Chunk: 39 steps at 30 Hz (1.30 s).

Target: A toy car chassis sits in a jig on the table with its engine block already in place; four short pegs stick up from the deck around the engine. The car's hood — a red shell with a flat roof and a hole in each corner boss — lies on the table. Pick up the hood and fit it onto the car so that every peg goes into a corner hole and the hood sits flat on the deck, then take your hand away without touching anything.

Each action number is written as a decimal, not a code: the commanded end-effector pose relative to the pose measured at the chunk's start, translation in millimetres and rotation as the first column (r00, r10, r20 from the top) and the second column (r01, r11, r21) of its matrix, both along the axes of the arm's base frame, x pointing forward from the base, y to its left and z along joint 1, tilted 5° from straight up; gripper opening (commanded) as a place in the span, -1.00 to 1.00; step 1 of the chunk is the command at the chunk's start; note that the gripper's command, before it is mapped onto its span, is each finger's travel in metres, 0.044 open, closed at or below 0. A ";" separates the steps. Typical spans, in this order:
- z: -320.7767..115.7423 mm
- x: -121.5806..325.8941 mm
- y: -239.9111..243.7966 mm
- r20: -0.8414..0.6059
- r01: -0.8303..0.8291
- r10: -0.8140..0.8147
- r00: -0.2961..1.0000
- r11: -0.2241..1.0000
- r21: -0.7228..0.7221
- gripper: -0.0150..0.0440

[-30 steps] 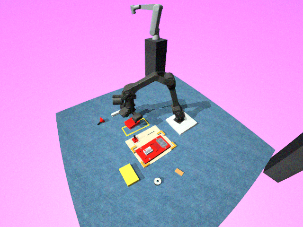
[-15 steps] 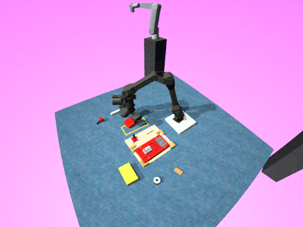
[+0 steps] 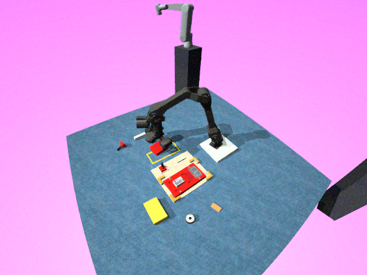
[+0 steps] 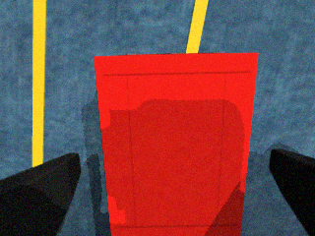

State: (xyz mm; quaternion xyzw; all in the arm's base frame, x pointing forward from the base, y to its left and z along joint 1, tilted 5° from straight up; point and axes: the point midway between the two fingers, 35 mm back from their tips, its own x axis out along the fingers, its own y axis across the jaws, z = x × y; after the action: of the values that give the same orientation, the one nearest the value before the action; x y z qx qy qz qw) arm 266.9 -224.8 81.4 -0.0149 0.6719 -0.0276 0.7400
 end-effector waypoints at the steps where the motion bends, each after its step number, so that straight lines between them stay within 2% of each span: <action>1: -1.9 -0.1 -0.9 -0.002 -0.003 0.003 1.000 1.000 -0.004 1.00; 38: -20.4 1.4 -1.9 -0.002 -0.003 0.003 1.000 1.000 -0.004 1.00; 39: -18.8 1.4 -1.2 0.000 0.000 0.000 1.000 1.000 0.000 0.91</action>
State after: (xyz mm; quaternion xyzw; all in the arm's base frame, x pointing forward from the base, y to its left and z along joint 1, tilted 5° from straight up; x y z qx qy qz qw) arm 268.3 -225.9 62.2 -0.0148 0.6721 -0.0274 0.7398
